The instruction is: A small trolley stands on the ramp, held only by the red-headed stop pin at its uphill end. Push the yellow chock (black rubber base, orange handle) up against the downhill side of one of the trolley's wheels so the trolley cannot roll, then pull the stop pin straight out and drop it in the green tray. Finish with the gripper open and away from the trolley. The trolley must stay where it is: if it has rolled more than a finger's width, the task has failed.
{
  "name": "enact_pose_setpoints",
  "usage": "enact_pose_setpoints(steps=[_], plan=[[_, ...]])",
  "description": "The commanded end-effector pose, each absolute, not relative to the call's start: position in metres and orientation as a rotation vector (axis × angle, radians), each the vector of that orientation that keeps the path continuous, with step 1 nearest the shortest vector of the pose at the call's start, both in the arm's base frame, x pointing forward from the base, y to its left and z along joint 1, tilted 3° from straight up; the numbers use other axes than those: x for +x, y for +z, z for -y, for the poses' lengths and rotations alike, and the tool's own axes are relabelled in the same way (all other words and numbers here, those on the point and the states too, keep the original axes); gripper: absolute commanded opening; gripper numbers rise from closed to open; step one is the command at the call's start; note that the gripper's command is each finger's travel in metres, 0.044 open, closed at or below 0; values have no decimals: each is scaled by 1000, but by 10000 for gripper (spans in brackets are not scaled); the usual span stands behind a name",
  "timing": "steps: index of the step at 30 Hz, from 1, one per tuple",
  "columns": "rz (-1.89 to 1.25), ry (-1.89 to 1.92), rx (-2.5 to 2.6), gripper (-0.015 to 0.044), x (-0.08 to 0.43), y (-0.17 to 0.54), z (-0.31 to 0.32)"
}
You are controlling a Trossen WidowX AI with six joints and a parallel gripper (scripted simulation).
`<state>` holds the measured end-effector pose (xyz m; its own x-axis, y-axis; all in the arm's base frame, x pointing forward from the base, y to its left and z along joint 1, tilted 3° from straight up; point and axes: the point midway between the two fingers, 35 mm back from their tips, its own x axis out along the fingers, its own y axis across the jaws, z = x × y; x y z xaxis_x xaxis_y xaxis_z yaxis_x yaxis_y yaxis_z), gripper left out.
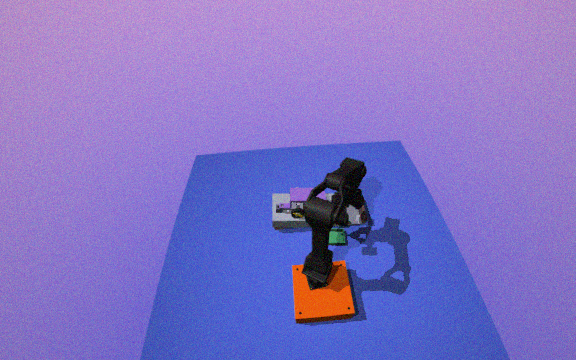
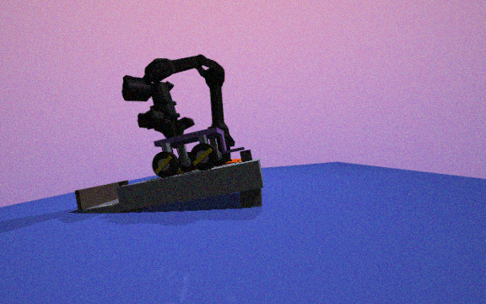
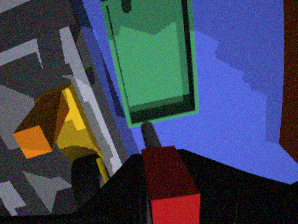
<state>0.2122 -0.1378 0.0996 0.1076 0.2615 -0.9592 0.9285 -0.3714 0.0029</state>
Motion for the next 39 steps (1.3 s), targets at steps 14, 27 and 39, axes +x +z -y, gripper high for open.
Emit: enact_pose_setpoints(steps=[14,27,39], plan=[[-741,-1701,2060,0,211,100,134],[-371,-1993,2238,0,212,100,131],[64,-2220,2368,0,213,100,129]])
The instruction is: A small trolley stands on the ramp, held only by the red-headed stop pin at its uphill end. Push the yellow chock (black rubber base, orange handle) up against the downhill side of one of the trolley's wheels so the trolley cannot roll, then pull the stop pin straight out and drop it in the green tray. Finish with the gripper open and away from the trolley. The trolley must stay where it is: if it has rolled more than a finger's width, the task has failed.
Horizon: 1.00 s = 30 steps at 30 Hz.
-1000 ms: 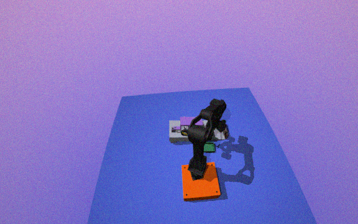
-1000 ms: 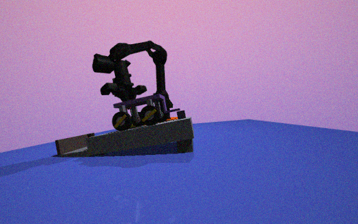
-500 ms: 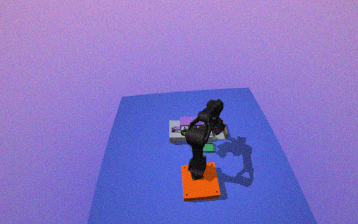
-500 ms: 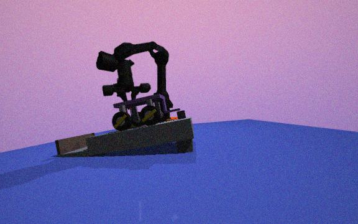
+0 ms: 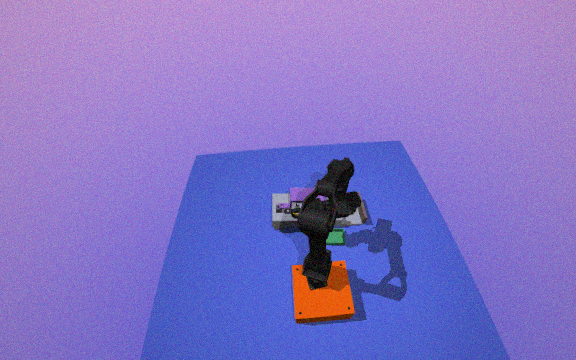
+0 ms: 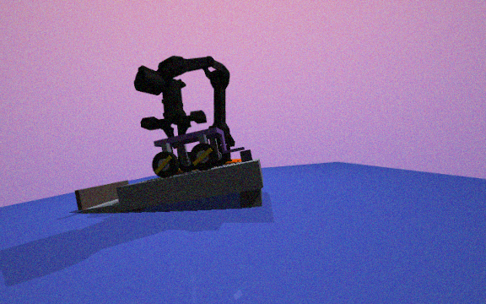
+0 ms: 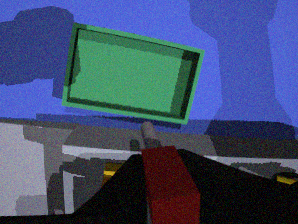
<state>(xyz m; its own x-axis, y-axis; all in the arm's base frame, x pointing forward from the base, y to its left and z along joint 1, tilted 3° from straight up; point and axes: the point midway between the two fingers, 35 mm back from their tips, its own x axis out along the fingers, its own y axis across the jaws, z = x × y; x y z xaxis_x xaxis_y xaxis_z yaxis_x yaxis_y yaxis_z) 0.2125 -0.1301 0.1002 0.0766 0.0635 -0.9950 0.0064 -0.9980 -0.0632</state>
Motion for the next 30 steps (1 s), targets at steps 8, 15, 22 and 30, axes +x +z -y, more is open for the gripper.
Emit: enact_pose_setpoints(steps=[8,15,22,30], plan=[[-256,2016,-2121,0,214,101,129],[-256,2016,-2121,0,214,100,129],[-255,2018,-2119,0,199,86,126],[-259,2021,-2119,0,193,79,125]])
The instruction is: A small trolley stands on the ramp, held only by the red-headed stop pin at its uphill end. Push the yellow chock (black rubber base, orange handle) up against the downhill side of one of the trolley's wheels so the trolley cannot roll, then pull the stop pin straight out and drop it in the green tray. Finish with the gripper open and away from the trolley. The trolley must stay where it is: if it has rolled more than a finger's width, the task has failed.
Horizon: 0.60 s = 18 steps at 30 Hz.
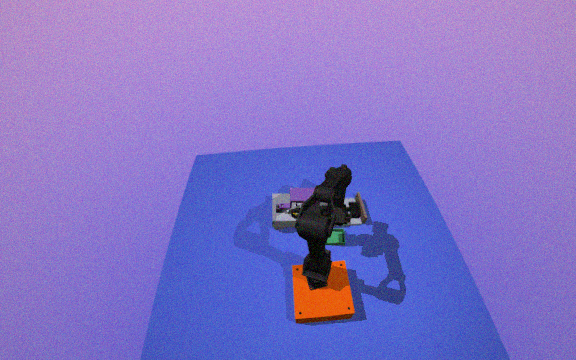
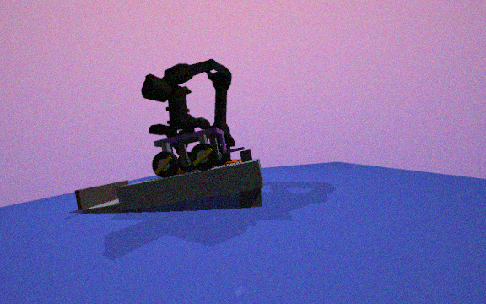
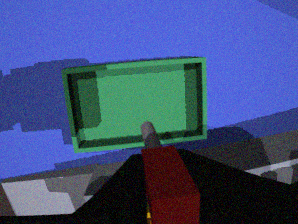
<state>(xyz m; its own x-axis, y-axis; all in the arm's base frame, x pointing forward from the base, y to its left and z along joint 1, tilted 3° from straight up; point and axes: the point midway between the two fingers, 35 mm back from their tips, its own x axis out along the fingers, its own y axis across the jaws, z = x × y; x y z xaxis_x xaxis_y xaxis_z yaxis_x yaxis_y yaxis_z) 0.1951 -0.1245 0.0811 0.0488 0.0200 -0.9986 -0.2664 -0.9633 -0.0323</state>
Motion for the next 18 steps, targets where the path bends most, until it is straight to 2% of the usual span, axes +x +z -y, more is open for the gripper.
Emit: enact_pose_setpoints(steps=[1,9,18], plan=[[-270,2027,-2121,0,193,78,125],[-444,2103,-2166,0,193,56,132],[-456,2107,-2169,0,192,30,144]])
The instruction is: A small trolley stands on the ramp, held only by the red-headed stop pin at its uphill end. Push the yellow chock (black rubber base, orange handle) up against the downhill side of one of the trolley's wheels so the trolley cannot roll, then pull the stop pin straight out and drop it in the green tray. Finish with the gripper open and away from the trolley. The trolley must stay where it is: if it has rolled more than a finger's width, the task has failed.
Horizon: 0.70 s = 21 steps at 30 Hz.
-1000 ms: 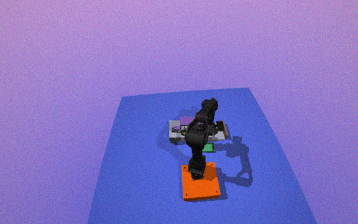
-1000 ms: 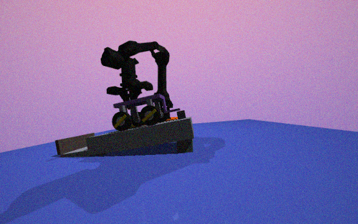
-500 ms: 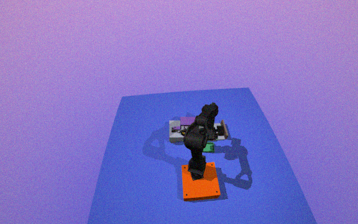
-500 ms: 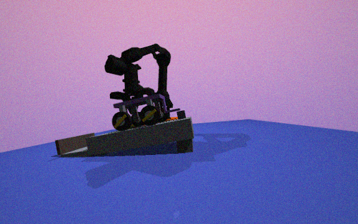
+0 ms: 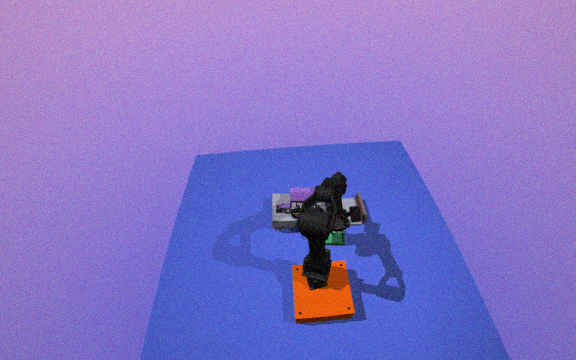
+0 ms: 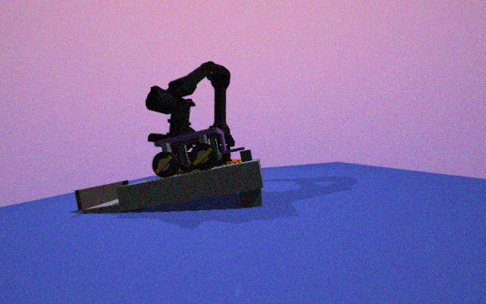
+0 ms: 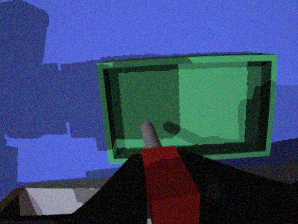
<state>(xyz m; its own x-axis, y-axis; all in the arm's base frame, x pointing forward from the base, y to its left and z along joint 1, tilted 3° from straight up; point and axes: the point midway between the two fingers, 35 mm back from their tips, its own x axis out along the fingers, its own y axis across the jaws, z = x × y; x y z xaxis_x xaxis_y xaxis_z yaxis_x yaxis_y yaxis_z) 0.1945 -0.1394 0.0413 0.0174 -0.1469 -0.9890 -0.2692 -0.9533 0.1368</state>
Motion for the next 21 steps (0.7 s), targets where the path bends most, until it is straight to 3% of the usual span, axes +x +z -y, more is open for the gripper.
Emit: enact_pose_setpoints(steps=[1,10,17,21], plan=[[-456,2107,-2169,0,191,27,146],[-456,2108,-2169,0,189,15,151],[-456,2108,-2169,184,190,15,148],[-456,2107,-2169,190,191,14,145]])
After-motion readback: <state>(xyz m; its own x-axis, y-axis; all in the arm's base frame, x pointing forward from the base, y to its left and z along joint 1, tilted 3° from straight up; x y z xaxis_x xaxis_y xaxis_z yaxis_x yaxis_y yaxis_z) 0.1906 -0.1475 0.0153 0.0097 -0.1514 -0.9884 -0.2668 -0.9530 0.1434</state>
